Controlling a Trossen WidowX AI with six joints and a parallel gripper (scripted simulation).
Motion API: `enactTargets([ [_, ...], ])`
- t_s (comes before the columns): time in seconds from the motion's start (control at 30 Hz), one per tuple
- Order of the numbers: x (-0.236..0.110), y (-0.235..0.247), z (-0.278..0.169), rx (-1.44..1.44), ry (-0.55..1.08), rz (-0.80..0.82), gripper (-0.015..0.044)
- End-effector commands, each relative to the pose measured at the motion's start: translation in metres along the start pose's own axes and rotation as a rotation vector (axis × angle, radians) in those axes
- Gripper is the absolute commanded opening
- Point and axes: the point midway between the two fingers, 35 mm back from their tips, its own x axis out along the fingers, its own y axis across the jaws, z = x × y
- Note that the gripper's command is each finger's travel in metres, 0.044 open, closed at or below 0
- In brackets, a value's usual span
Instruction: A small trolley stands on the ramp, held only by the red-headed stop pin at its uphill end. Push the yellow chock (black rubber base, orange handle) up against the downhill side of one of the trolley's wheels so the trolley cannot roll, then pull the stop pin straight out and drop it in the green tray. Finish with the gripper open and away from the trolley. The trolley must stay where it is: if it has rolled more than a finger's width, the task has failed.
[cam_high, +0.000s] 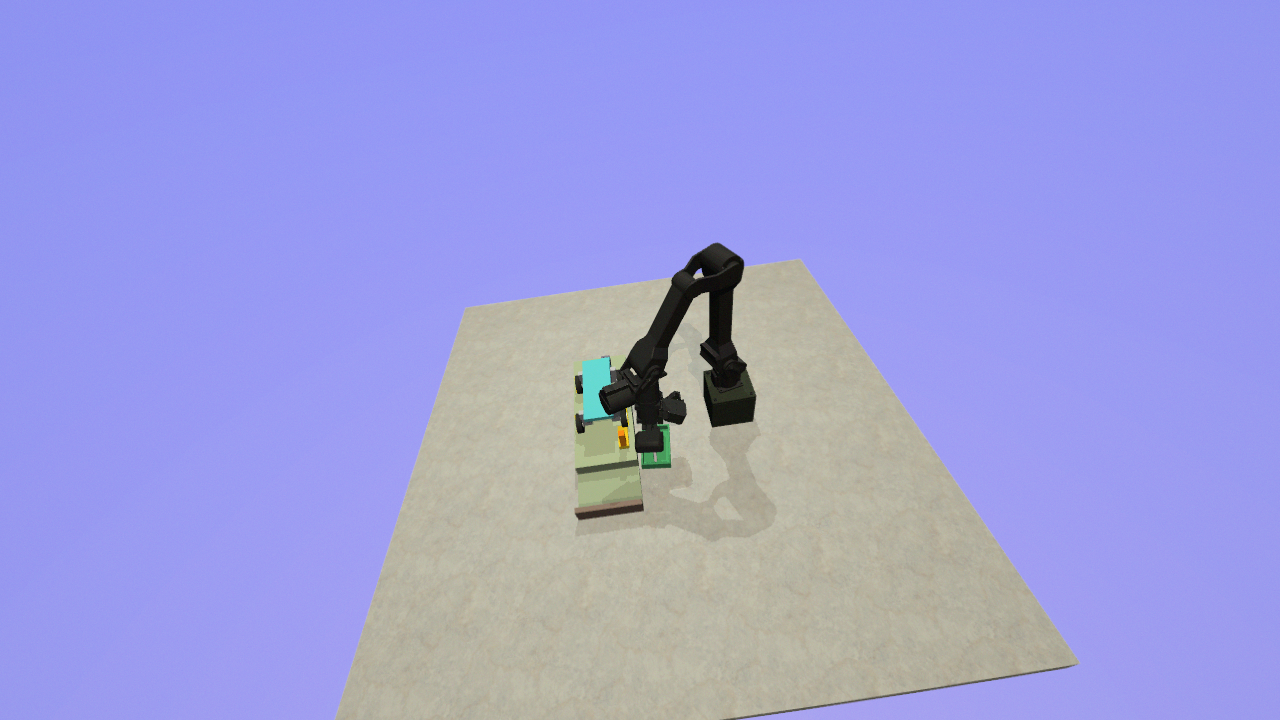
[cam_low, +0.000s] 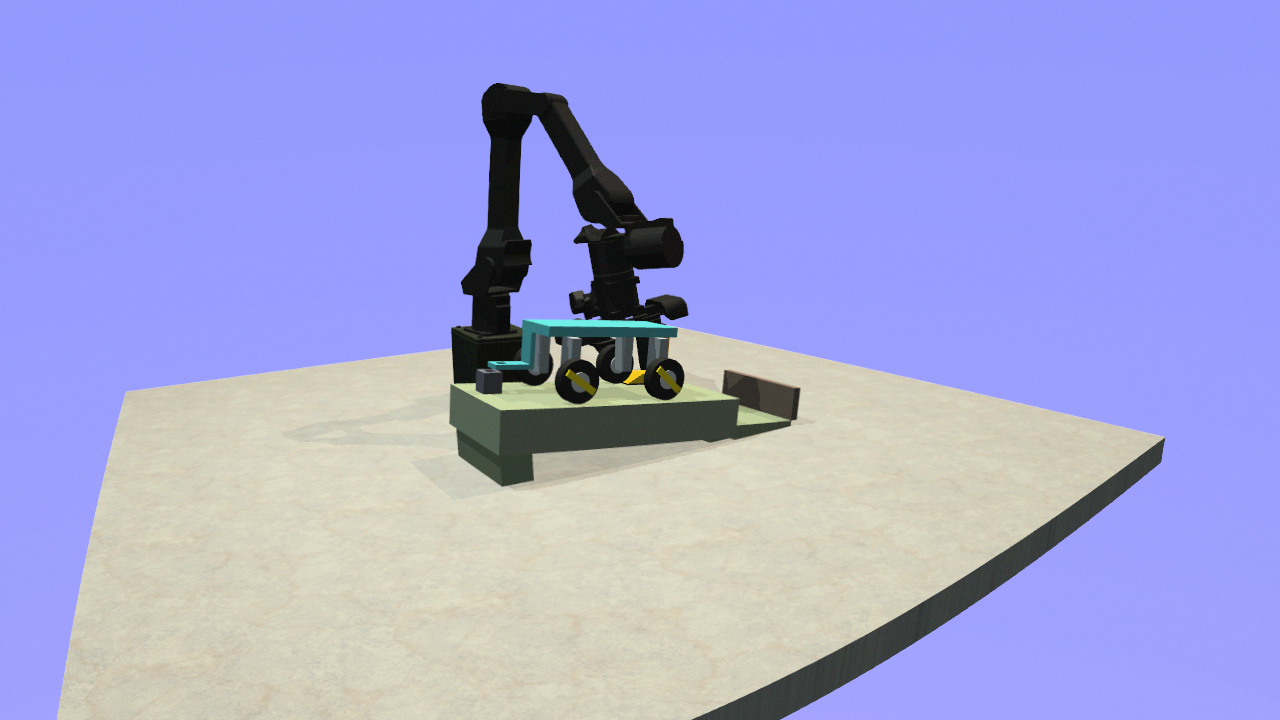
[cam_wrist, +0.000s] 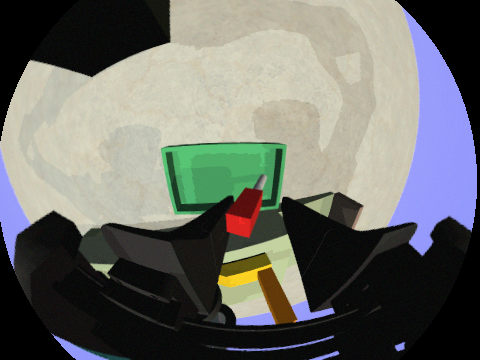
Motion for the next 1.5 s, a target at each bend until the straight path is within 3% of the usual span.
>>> enactTargets([
  [0.0, 0.001, 0.003, 0.001, -0.004, -0.004, -0.002, 0.0190],
  [1.47, 0.009, 0.025, -0.002, -0.005, -0.004, 0.000, 0.0190],
])
